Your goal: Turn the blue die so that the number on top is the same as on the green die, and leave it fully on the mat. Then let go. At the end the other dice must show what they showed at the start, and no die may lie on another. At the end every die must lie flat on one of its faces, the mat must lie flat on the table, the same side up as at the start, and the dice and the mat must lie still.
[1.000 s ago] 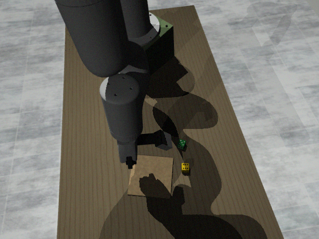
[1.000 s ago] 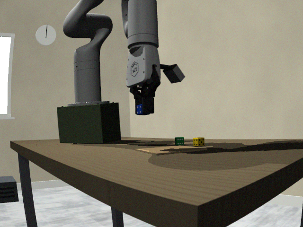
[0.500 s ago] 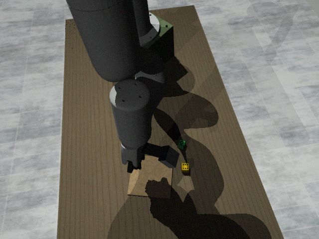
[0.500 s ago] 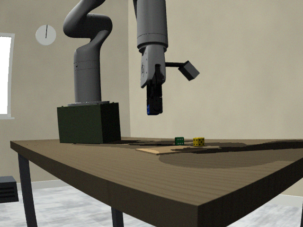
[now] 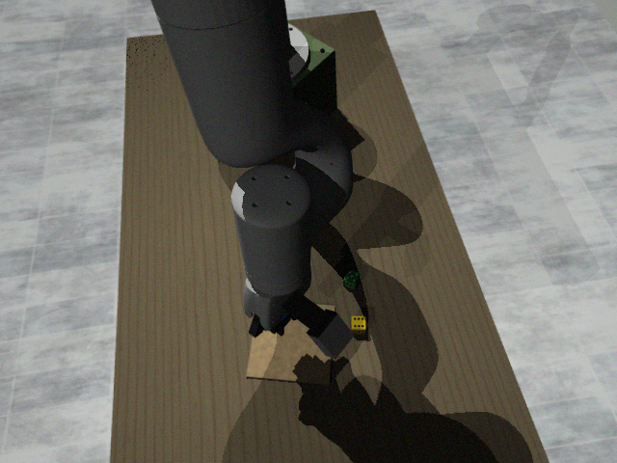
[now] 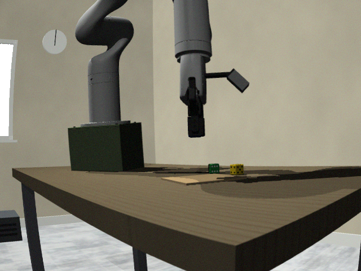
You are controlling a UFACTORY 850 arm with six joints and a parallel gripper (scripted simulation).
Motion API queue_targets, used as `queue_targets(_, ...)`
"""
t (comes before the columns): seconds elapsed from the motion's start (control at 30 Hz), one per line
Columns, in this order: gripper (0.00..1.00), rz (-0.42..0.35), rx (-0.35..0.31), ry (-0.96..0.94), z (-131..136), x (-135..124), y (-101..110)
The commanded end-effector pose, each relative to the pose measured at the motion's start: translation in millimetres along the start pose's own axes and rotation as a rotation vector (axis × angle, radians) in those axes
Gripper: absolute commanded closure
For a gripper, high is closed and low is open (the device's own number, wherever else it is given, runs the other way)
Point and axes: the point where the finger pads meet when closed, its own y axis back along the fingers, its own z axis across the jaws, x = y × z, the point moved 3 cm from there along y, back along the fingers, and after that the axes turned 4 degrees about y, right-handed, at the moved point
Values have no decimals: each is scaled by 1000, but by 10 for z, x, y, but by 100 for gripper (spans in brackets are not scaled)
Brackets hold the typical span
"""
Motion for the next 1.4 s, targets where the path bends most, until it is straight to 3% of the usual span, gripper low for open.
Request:
queue_targets(0.0, 79, -2, 35, -171, -9, 124, 4)
queue_targets(0.47, 79, 26, 34, -260, -22, 178, 1)
queue_targets(0.67, 79, 209, 2, -262, -38, 113, -3)
queue_targets(0.77, 79, 231, -4, -262, -41, 103, -4)
queue_targets(0.87, 79, 333, -28, -263, -62, 62, -25)
queue_targets(0.93, 79, 353, -32, -263, -68, 54, -28)
queue_targets(1.23, 79, 570, -78, -263, -104, -23, -67)
queue_targets(1.33, 79, 574, -79, -262, -104, -24, -67)
queue_targets(1.37, 79, 630, -91, -262, -112, -43, -77)
